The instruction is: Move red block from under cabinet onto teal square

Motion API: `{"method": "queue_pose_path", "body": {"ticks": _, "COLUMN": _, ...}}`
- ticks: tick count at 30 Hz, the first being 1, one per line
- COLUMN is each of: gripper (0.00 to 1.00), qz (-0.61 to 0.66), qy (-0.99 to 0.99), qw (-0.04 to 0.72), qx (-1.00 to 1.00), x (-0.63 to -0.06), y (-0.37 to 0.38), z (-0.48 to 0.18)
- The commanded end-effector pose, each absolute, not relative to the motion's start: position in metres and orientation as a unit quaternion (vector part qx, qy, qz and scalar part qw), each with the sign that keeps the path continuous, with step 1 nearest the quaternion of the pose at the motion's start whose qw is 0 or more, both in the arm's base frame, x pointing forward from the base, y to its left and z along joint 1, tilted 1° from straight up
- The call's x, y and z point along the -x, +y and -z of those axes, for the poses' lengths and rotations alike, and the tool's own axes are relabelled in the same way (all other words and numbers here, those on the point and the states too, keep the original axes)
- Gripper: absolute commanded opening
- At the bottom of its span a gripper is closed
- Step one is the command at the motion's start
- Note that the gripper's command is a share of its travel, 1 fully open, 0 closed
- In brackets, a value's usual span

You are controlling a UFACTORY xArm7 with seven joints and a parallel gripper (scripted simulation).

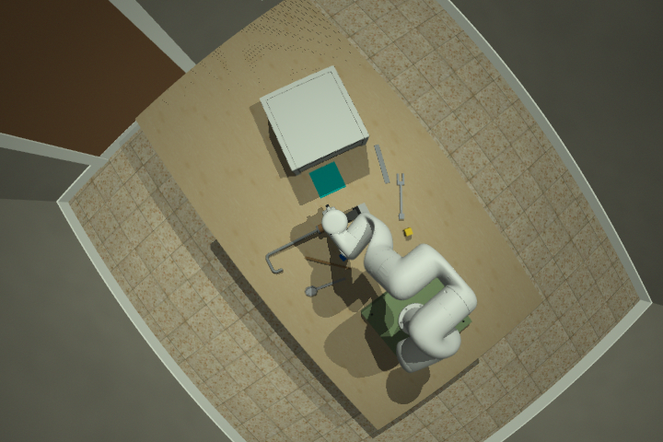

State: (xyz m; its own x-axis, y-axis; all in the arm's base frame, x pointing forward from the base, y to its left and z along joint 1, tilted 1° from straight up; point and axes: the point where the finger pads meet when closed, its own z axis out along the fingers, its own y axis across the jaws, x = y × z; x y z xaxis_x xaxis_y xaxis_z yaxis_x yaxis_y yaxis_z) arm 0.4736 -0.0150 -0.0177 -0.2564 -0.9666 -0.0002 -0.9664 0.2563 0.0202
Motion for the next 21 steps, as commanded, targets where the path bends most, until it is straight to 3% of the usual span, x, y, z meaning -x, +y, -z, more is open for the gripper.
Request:
{"method": "queue_pose_path", "body": {"ticks": 1, "gripper": 0.0, "qz": 0.005, "qy": -0.818, "qw": 0.004, "qx": -0.576, "x": -0.468, "y": -0.021, "z": 0.016}}
{"method": "queue_pose_path", "body": {"ticks": 21, "gripper": 0.0, "qz": 0.004, "qy": -0.925, "qw": 0.005, "qx": -0.381, "x": -0.429, "y": -0.053, "z": 0.015}}
